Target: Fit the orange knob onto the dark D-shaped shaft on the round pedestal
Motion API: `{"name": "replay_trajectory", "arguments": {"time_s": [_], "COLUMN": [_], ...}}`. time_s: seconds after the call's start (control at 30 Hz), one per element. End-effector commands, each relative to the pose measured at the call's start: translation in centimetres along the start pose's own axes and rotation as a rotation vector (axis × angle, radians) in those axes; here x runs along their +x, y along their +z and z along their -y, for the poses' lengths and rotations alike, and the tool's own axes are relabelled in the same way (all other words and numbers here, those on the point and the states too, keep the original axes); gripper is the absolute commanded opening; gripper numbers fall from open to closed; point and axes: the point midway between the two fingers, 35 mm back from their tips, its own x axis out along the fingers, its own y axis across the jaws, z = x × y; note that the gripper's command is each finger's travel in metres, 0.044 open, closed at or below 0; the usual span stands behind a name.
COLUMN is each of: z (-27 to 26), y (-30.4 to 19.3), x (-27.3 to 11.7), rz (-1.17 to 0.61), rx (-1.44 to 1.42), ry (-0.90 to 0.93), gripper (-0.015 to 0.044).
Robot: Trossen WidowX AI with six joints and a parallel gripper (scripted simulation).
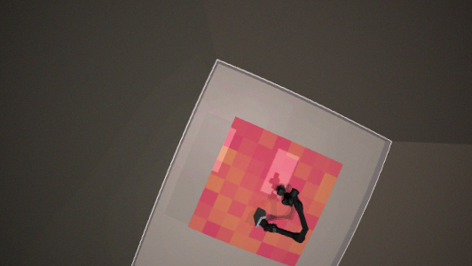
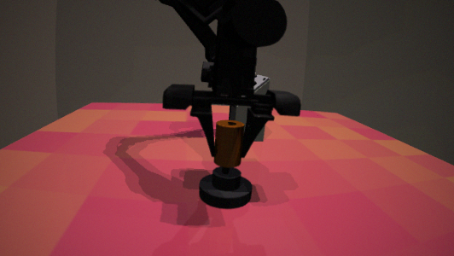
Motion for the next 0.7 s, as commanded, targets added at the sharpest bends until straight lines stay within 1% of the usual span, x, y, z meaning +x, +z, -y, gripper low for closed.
{"name": "replay_trajectory", "arguments": {"time_s": [0.0, 0.4, 0.53, 0.67], "z": [0.08, 0.15, 0.1, 0.01], "y": [-0.03, 0.23, 0.31, 0.35], "x": [0.06, -0.45, -0.48, -0.49], "rz": [-0.003, -0.003, -0.003, -0.003], "rx": [-0.004, 0.023, 0.179, 0.45], "ry": [0.002, 0.001, 0.001, 0.001], "gripper": [0.0, 0.0, 0.0, 0.0]}}
